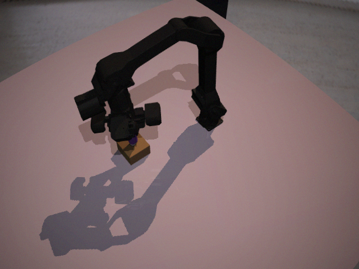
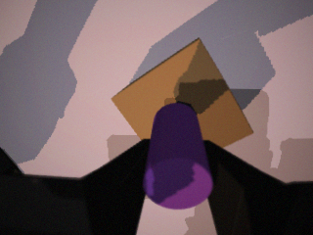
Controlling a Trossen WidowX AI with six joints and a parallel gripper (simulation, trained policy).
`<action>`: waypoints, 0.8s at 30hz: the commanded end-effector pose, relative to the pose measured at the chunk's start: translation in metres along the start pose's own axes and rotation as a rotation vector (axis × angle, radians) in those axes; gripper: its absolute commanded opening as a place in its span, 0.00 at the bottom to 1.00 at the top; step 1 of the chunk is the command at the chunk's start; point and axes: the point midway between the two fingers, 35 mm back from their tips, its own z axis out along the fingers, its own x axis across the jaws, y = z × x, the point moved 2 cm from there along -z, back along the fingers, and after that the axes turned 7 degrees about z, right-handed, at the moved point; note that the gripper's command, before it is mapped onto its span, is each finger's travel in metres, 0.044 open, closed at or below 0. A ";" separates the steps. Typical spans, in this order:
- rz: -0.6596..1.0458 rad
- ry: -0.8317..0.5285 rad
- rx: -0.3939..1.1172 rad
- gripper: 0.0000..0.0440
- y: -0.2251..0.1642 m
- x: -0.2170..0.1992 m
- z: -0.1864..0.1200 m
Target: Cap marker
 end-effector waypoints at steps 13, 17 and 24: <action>-0.014 0.079 0.036 0.44 -0.007 0.014 0.016; -0.020 0.091 0.036 0.53 -0.009 0.018 0.017; -0.031 0.093 0.023 0.80 -0.010 0.023 0.018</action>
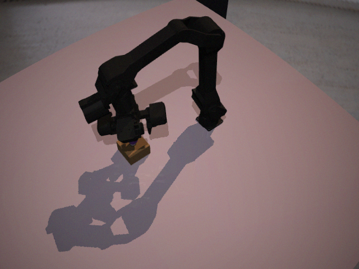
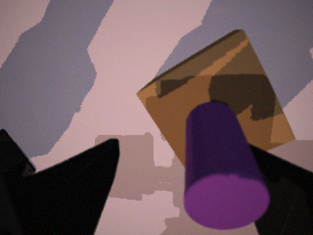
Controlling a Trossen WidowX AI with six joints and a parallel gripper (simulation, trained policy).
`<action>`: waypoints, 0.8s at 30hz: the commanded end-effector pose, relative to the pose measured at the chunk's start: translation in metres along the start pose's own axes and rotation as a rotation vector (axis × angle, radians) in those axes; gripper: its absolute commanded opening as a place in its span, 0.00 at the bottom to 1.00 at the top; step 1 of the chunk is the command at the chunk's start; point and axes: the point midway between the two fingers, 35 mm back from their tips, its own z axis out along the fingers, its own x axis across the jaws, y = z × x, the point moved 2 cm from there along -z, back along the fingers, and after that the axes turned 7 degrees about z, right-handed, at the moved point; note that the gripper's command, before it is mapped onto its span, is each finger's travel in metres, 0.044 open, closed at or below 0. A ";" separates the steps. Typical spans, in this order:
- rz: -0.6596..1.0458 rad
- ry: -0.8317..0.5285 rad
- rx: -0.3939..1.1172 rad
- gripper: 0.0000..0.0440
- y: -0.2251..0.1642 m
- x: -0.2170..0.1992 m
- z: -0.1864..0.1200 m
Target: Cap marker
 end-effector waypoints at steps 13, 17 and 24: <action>-0.011 -0.054 -0.058 1.00 -0.001 0.006 -0.014; -0.017 -0.086 -0.075 1.00 0.000 0.006 -0.030; -0.038 -0.133 -0.099 1.00 -0.001 0.006 -0.046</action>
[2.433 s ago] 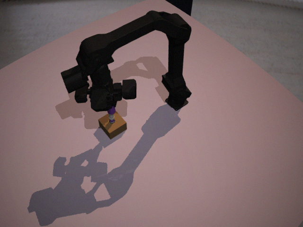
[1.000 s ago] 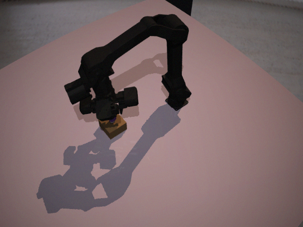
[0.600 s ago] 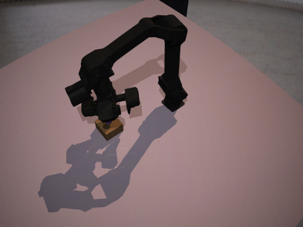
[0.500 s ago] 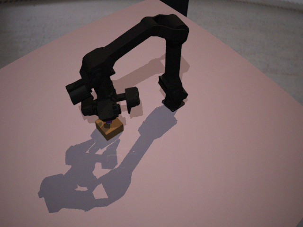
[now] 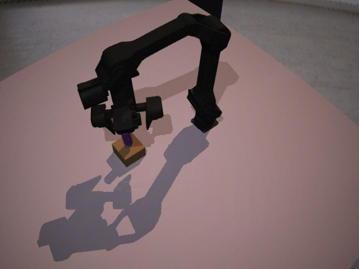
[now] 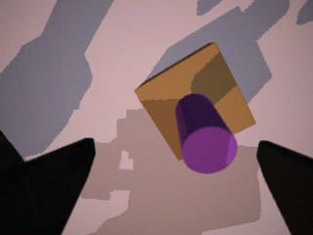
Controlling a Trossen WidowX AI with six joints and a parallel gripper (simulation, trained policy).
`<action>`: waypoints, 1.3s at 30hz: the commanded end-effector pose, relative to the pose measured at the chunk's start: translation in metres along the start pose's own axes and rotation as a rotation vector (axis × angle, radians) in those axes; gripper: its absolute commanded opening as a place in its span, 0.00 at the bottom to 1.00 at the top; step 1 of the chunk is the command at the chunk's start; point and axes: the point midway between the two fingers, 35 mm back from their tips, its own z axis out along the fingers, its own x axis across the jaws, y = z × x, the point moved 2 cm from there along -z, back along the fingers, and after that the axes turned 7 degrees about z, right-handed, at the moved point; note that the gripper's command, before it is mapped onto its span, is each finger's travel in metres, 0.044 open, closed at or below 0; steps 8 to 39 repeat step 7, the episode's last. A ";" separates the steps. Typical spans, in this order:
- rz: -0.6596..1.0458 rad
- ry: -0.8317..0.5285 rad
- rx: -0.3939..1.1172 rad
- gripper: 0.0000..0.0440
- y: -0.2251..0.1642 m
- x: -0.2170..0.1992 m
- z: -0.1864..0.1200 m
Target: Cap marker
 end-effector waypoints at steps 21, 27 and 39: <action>-0.024 -0.063 -0.037 0.97 0.000 -0.001 -0.022; -0.024 -0.063 -0.037 0.97 0.000 -0.001 -0.022; -0.024 -0.063 -0.037 0.97 0.000 -0.001 -0.022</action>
